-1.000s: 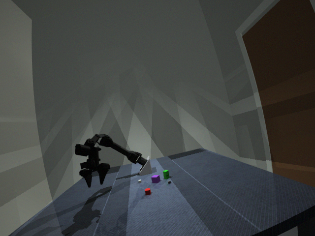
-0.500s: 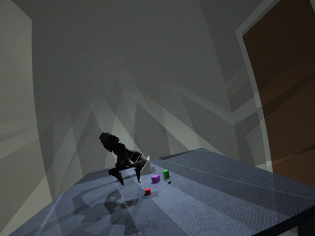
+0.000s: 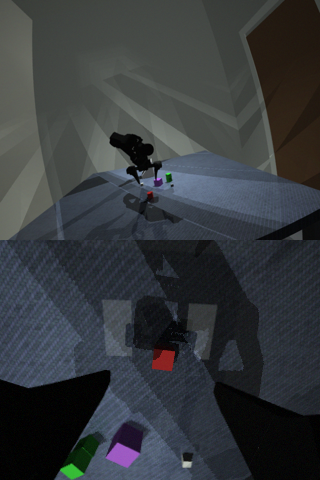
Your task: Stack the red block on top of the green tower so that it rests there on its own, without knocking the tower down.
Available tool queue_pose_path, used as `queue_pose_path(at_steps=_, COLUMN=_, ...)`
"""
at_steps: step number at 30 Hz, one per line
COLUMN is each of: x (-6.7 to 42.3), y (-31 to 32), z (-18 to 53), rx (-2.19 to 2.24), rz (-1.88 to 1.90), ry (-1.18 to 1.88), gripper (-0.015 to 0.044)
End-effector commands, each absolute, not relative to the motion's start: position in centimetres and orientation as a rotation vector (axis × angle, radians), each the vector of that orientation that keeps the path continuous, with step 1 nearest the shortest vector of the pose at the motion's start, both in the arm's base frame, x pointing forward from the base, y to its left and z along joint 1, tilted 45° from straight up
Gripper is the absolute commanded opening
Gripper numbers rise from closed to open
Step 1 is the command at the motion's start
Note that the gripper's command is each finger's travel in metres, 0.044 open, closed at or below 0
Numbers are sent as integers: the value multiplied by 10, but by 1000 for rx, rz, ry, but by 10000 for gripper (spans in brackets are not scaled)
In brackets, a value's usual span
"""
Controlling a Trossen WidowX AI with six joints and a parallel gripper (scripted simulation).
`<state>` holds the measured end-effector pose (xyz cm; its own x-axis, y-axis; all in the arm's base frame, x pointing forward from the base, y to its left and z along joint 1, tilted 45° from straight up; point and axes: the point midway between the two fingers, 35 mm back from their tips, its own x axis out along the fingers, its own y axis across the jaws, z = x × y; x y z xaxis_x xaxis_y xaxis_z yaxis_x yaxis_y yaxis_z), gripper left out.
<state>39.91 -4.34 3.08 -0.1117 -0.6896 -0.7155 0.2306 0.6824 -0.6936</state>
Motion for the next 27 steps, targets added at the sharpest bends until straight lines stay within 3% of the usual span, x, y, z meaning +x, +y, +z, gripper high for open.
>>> queue_pose_path(at_steps=1, x=398, y=-51, z=22, rx=-402, rz=-827, ry=1493, gripper=440)
queue_pose_path(at_steps=27, x=392, y=-90, z=-14, rx=-404, rz=-829, ry=1493, gripper=440)
